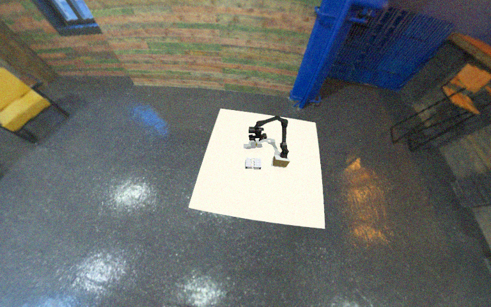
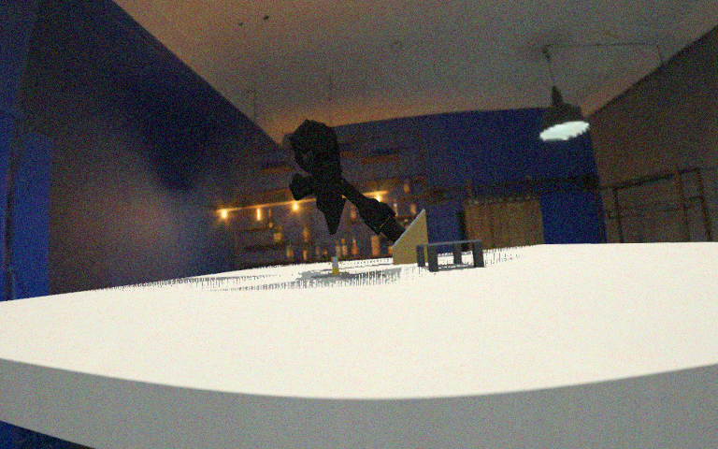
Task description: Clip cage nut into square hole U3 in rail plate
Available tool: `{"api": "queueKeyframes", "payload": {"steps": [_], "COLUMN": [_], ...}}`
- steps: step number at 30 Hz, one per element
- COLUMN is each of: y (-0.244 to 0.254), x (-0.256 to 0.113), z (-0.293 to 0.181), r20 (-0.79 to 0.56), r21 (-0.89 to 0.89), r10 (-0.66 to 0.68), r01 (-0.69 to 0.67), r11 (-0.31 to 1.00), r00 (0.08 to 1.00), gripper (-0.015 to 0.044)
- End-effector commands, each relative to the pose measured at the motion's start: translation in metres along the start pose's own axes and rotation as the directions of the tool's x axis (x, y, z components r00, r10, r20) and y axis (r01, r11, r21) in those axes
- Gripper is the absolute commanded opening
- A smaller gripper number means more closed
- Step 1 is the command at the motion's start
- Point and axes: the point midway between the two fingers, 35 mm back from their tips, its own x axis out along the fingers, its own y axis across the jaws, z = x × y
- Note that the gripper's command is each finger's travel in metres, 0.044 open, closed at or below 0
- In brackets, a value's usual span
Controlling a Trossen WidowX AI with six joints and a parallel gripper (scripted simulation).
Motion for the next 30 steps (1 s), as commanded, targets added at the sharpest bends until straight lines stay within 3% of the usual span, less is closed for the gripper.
{"api": "queueKeyframes", "payload": {"steps": [1, 9, 15, 30], "y": [0.0, 0.0, -0.001, -0.001], "x": [0.0, 0.001, 0.034, 0.051], "z": [0.001, 0.001, 0.001, 0.001], "r20": [0.005, 0.005, 0.006, 0.007], "r21": [0.003, 0.003, 0.004, 0.004], "r10": [-0.003, -0.003, -0.003, -0.003], "r01": [0.003, 0.003, 0.003, 0.003], "r11": [1.0, 1.0, 1.0, 1.0], "r00": [1.0, 1.0, 1.0, 1.0], "gripper": [0.0125, 0.012, 0.012, 0.012]}}
